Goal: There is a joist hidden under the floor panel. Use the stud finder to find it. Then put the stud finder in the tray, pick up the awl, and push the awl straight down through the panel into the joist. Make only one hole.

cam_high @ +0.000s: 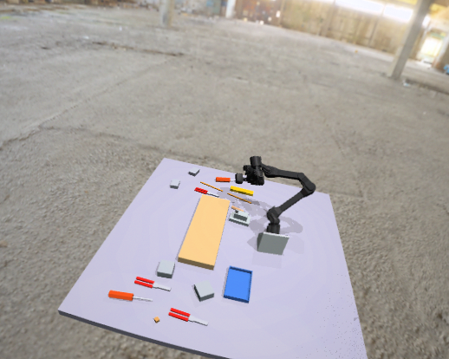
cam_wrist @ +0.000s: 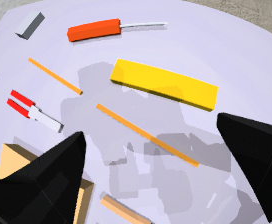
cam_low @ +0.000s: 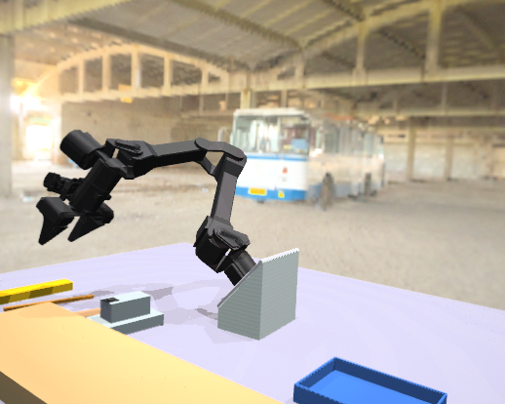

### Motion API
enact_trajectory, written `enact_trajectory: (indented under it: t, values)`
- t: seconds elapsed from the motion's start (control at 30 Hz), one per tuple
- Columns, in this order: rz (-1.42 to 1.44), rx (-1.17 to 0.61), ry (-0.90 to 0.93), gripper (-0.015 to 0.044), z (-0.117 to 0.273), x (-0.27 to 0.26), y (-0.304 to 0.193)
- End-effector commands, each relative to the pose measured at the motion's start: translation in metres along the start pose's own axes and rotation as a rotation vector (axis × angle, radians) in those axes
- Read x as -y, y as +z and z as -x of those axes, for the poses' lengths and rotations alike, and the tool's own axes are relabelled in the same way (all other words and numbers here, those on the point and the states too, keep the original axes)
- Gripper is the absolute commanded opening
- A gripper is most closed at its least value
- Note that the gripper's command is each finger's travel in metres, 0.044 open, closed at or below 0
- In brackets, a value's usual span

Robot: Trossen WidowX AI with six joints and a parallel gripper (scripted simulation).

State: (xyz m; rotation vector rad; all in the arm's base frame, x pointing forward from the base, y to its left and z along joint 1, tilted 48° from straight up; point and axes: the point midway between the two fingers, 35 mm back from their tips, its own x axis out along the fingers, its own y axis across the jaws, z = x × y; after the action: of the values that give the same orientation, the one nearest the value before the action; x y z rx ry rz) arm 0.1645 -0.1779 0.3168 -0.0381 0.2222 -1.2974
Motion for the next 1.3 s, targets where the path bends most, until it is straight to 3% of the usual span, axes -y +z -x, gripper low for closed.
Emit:
enact_trajectory:
  t: [0.0, 0.37, 1.27]
  values:
    - [0.275, -0.145, 0.153, 0.0440, 0.009, -0.048, -0.060]
    - [0.978, -0.375, 0.376, 0.0440, 0.061, -0.073, -0.182]
    - [0.988, -0.377, 0.377, 0.0440, 0.060, -0.063, -0.179]
